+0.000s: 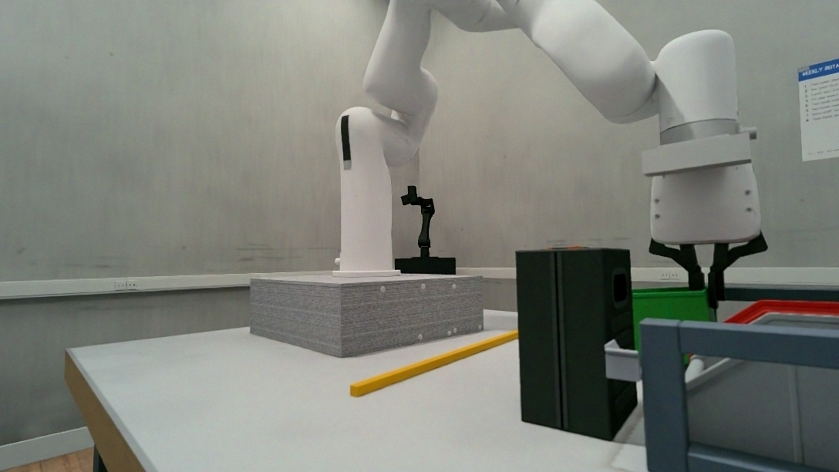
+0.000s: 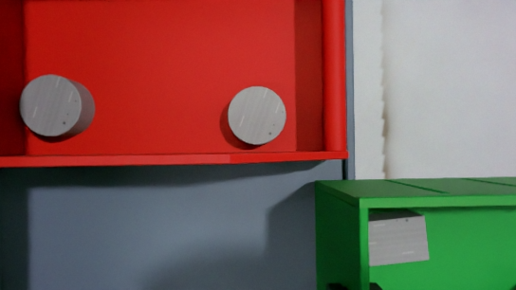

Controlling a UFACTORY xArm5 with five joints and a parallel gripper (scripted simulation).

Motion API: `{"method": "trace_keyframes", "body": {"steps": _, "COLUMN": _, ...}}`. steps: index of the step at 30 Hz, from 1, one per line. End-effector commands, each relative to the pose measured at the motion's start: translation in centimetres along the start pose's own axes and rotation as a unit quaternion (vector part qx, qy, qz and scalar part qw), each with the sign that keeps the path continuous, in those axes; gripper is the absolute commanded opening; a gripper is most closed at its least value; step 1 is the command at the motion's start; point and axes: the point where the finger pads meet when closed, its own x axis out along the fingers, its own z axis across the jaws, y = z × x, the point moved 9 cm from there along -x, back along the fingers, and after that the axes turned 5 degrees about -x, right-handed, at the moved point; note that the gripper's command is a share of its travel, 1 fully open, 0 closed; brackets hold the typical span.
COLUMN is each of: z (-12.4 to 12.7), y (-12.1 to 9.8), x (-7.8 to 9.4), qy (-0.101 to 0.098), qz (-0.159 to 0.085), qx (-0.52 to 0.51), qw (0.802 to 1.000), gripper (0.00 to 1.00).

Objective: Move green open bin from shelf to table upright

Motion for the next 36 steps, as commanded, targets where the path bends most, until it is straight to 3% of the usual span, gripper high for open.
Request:
{"method": "trace_keyframes", "body": {"steps": 1, "z": -0.13, "y": 0.01, "x": -0.18, "qy": 0.002, "qz": 0.000, "qx": 0.000, "qw": 1.000, "gripper": 0.06}}
{"method": "trace_keyframes", "body": {"steps": 36, "z": -0.12, "y": 0.01, "x": -0.16, "qy": 0.002, "qz": 0.000, "qx": 0.000, "qw": 1.000, "gripper": 0.02}}
